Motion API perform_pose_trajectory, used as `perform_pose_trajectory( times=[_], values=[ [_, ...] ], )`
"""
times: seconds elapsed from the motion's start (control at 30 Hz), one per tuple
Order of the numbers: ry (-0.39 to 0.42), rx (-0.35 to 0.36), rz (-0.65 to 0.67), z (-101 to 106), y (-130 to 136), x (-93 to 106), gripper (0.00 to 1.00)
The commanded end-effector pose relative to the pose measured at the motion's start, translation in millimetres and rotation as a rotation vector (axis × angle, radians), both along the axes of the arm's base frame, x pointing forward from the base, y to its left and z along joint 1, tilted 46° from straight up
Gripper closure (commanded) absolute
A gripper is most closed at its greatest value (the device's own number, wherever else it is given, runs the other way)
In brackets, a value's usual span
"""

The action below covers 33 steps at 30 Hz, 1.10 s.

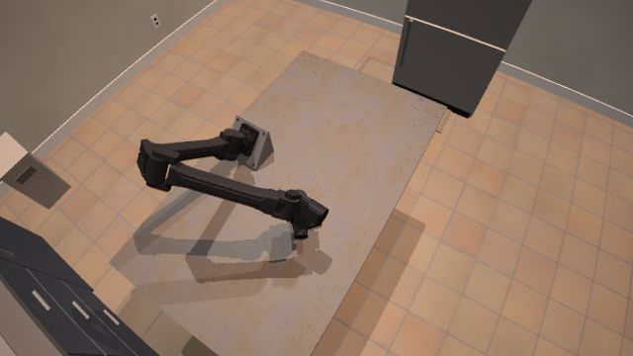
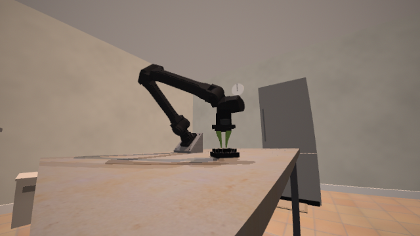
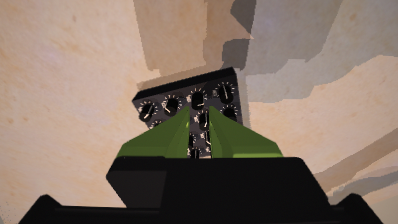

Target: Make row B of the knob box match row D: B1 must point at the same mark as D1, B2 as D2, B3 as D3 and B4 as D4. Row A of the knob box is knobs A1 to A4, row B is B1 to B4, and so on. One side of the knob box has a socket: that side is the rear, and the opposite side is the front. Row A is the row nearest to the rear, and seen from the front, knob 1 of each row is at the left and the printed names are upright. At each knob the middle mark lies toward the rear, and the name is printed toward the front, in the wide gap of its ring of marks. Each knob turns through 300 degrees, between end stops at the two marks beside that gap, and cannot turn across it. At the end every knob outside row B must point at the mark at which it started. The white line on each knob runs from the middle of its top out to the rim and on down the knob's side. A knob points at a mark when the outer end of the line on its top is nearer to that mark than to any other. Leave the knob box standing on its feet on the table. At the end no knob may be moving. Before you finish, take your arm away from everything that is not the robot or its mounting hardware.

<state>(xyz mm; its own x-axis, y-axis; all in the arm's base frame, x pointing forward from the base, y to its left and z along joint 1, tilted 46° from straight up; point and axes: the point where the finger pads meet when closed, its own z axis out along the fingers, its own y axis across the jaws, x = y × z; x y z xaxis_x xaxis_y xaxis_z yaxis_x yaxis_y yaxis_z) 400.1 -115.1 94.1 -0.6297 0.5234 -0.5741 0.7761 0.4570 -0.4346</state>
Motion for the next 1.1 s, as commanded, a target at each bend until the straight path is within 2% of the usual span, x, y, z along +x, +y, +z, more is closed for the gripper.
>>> perform_pose_trajectory(
  times=[0.0,1.07],
  values=[
    [-0.025,-0.002,0.024,3.9,12.6,11.2,0.81],
    [-0.033,-0.002,0.024,5.4,13.8,17.3,0.81]
  ],
)
